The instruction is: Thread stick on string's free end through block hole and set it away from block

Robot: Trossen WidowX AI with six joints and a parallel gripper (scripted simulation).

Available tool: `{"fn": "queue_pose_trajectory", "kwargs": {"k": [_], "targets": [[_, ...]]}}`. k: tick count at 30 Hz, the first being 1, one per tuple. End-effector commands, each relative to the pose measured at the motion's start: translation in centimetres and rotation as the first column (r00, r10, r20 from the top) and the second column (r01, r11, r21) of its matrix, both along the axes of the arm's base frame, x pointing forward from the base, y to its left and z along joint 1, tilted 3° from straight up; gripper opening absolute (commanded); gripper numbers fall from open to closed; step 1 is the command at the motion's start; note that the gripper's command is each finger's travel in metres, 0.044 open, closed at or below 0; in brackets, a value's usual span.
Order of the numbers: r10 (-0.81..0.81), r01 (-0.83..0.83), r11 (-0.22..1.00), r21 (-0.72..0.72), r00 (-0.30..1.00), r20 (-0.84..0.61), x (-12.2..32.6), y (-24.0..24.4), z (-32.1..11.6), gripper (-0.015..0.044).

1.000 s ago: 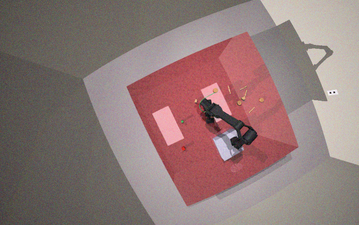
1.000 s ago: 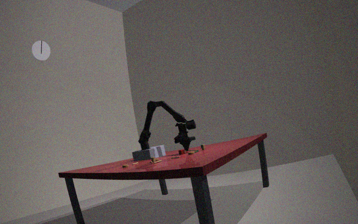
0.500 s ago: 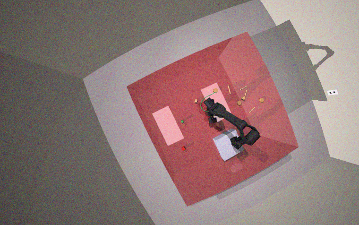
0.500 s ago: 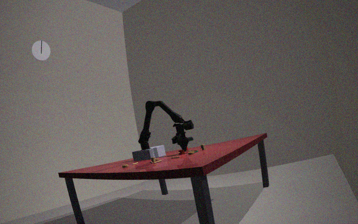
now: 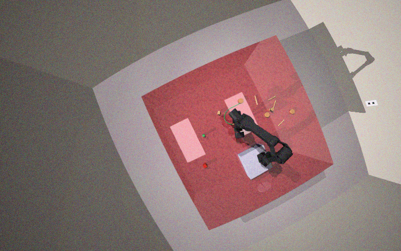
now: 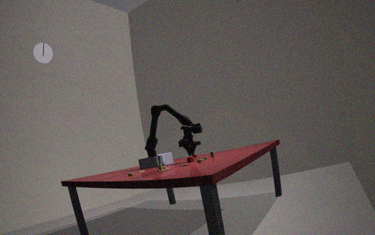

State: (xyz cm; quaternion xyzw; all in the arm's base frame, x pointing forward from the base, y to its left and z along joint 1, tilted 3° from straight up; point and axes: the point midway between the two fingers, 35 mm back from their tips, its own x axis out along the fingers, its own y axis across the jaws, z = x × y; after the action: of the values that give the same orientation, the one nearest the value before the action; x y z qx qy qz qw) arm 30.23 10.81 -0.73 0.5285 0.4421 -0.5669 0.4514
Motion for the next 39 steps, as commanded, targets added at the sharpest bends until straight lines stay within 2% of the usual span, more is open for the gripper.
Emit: {"fn": "queue_pose_trajectory", "kwargs": {"k": [1,7,10,12,15,18,23,26,29,34,39], "targets": [[-0.003,0.002,1.000,0.018,0.999,0.046,0.6,0.5,5.1,0.0123],[0.017,-0.019,1.000,0.023,0.998,0.063,1.0,0.6,5.1,0.0123],[0.236,-0.237,0.971,0.015,0.970,0.056,0.9,0.2,5.1,0.0123],[0.415,-0.415,0.910,0.010,0.909,0.048,0.9,-0.2,5.1,0.0123],[0.653,-0.654,0.756,0.006,0.756,0.035,0.8,-0.7,5.1,0.0123],[0.840,-0.840,0.543,0.007,0.543,0.021,0.6,-1.2,5.1,0.0123],[0.995,-0.995,0.100,0.019,0.100,0.000,0.4,-2.1,5.1,0.0123],[0.983,-0.983,-0.183,0.032,-0.184,-0.009,0.2,-2.6,5.2,0.0123],[0.897,-0.896,-0.441,0.046,-0.442,-0.013,0.1,-3.2,5.2,0.0123],[0.718,-0.717,-0.694,0.065,-0.696,-0.011,-0.1,-3.7,5.2,0.0123],[0.469,-0.468,-0.880,0.081,-0.883,-0.002,-0.4,-4.3,5.2,0.0123]]}}
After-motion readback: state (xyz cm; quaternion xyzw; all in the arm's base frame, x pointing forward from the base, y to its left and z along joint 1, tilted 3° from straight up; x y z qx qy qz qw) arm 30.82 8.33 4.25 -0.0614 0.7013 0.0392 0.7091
